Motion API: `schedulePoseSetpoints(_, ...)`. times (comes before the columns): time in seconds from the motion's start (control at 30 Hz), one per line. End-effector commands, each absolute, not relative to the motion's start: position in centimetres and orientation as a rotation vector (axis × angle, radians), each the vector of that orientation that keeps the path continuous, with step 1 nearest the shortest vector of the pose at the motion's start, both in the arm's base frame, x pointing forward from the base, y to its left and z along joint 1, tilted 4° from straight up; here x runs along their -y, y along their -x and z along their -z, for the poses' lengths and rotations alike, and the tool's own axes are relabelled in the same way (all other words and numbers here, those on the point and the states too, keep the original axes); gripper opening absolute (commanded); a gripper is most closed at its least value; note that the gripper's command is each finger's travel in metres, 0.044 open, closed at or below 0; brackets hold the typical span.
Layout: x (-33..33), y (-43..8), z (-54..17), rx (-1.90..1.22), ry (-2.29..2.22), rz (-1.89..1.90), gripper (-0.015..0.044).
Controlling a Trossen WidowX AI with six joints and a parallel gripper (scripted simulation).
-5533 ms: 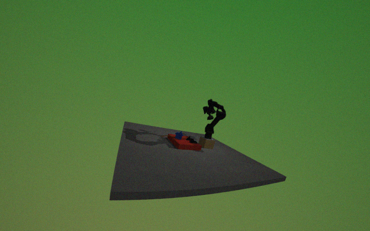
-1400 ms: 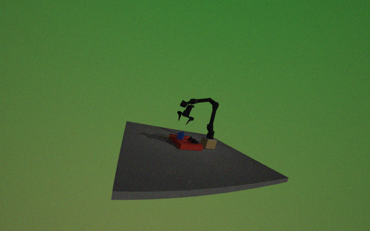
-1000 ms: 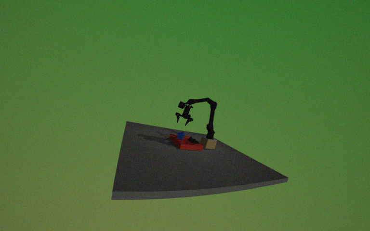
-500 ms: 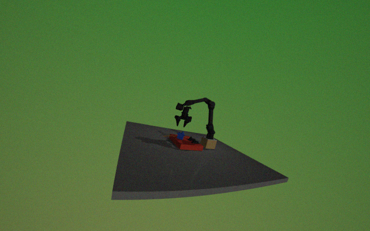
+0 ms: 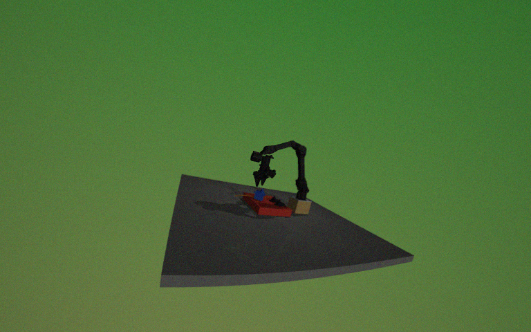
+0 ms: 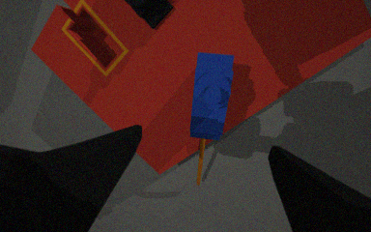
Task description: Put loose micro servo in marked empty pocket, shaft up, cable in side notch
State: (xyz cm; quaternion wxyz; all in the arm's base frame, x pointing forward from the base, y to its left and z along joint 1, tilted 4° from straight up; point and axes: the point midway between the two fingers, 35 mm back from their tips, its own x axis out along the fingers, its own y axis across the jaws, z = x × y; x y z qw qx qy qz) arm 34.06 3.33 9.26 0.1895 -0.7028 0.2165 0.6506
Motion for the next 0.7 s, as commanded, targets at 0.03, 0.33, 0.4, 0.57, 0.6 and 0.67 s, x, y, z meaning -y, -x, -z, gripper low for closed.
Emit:
schedulePoseSetpoints(0.03, -3.5, -34.2, -9.2, -0.581, 1.993, -1.849, 0.0440)
schedulePoseSetpoints(0.33, -3.3, -34.3, -6.7, -0.581, 1.994, -1.849, 0.0440)
schedulePoseSetpoints(0.4, -3.3, -34.3, -6.6, -0.581, 1.994, -1.849, 0.0440)
schedulePoseSetpoints(0.57, -3.3, -34.4, -5.9, -0.582, 1.994, -1.849, 0.0440)
schedulePoseSetpoints(0.6, -3.3, -34.4, -5.8, -0.582, 1.994, -1.849, 0.0440)
schedulePoseSetpoints(0.67, -3.3, -34.4, -5.4, -0.582, 1.994, -1.849, 0.0440)
